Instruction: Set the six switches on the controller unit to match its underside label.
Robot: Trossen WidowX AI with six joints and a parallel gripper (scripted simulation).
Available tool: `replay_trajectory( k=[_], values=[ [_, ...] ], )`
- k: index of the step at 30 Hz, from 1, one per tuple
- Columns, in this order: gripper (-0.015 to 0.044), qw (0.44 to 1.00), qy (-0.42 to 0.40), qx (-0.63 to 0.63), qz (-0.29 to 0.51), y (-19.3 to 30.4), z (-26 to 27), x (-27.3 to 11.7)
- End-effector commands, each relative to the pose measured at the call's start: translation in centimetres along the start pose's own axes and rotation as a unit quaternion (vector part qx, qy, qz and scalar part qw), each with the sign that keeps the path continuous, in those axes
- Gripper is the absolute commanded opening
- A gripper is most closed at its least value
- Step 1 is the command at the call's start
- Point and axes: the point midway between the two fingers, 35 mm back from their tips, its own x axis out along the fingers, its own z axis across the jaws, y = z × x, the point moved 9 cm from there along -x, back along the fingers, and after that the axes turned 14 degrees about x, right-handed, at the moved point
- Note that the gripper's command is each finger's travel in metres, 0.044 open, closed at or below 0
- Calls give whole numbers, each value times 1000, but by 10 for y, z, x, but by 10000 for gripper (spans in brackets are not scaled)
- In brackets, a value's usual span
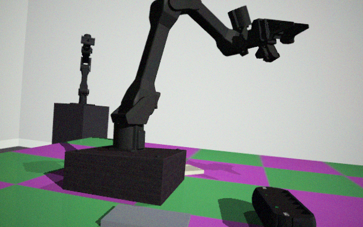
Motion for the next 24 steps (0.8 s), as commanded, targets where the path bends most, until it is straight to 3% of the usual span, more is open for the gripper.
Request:
replay_trajectory(
  k=[1,5,8,13,15,24],
  values=[
    [374,1000,0,0,0,0,0,0],
    [269,1000,15,-24,5,0,-4,5],
    [190,977,24,-209,15,-13,-10,32],
    [59,851,29,-525,15,-39,-13,82],
    [6,801,51,-597,12,-53,-3,102],
    [0,508,77,-858,-20,-83,14,162]
  ],
)
